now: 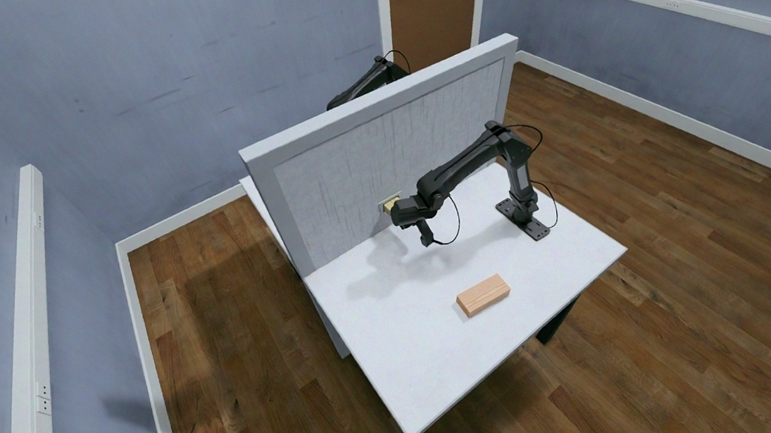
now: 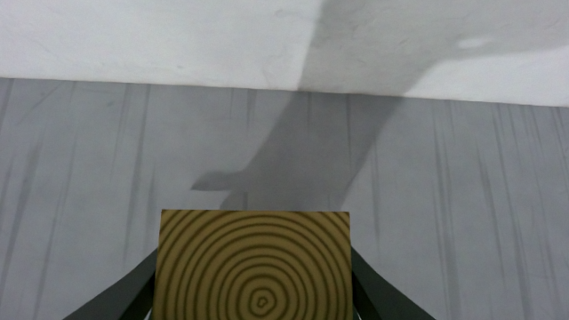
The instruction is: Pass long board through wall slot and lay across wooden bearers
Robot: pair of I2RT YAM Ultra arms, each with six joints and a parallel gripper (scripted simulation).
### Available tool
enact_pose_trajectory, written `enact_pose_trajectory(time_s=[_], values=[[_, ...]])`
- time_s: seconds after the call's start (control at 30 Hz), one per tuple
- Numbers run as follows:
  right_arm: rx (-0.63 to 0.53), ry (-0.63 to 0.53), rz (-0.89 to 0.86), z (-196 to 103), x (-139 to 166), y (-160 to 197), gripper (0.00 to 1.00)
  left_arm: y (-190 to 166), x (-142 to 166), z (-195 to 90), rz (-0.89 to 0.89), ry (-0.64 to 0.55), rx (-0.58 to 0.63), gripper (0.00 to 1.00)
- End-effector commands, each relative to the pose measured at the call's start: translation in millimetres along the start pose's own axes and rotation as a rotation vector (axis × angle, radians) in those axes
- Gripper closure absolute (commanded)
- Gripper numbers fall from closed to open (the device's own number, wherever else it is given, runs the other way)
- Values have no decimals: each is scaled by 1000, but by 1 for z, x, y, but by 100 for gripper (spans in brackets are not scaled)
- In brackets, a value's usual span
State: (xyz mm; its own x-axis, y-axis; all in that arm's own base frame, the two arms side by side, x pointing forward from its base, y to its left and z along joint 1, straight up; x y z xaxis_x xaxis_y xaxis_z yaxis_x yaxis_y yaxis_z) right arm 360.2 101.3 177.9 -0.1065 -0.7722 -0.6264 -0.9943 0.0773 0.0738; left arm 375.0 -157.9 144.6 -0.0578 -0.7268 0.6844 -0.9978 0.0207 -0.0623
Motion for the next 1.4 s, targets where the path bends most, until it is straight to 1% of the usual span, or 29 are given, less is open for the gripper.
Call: enact_pose_trajectory(time_s=[0.0,0.1,0.13,0.23,0.67,0.7,0.9,1.13,1.17,1.37], values=[[15,-32,-31,-13,-16,4,28,-7,26,-16,57,58,50,100],[15,-32,-31,-13,-16,4,28,-7,26,-16,57,58,50,100],[-3,-29,-14,-8,-10,4,28,-7,26,-16,57,58,50,100],[4,-31,-17,4,-9,3,28,-7,26,-16,57,58,50,100],[5,-32,-20,10,-12,6,28,-7,26,-16,57,58,50,100],[7,-33,-16,16,-8,2,28,-7,26,-16,57,58,50,100],[10,-34,-18,21,-9,2,28,-7,26,-16,57,58,50,100],[-14,-28,0,37,-3,1,28,-7,26,-16,57,58,50,100],[-9,-29,-9,31,-8,2,28,-7,26,-16,57,58,50,100],[3,-32,-11,36,-7,2,28,-7,26,-16,57,58,50,100]])
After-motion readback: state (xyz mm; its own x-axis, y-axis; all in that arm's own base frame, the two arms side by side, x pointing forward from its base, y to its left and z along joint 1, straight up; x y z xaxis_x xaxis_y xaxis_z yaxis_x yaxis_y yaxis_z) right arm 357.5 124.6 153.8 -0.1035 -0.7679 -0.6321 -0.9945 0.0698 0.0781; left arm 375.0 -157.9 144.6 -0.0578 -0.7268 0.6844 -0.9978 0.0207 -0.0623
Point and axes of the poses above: on each arm, the point where the finger pads meet when closed, its own z axis out along the fingers, its own y axis across the jaws, x = y × z, the point moved 5 cm from there along -z, back along the fingers, and after that the axes turned 6 degrees about z, right-handed, at the moved point
